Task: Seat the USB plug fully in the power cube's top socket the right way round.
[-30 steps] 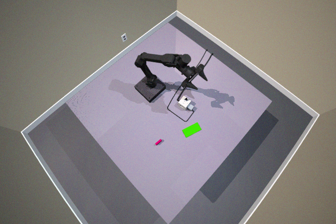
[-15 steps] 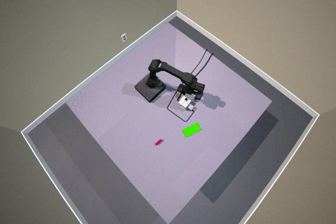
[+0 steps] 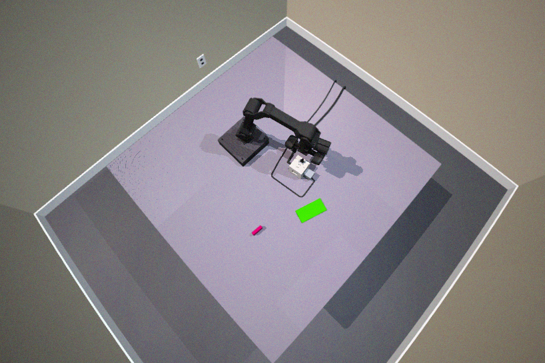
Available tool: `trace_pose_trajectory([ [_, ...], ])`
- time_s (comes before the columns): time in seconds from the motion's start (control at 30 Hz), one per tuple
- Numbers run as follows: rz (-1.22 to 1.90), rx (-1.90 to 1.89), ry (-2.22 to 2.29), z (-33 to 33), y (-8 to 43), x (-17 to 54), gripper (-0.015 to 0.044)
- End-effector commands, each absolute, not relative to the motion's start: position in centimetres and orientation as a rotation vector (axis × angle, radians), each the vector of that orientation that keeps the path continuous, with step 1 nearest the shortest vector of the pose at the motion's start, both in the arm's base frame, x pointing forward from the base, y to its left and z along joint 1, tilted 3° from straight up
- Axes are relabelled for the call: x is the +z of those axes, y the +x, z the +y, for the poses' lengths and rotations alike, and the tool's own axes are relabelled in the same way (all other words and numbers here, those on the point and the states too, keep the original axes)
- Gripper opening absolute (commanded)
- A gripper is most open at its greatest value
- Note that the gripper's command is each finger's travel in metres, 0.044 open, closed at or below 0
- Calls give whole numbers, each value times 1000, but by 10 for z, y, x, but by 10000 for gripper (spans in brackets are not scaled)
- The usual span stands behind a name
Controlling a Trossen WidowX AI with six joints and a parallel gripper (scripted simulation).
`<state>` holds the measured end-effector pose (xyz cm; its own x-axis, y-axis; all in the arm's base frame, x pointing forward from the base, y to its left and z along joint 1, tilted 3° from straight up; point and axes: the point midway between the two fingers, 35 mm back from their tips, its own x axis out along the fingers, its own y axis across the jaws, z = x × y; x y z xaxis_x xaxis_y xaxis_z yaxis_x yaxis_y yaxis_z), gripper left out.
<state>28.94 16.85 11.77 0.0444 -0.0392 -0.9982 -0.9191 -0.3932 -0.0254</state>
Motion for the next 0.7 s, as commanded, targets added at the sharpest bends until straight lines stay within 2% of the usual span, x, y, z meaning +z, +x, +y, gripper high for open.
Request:
trace_pose_trajectory([
  [0.0,1005,1449,-1544,168,289,114,440],
  [0.67,1005,1449,-1545,168,290,94,440],
])
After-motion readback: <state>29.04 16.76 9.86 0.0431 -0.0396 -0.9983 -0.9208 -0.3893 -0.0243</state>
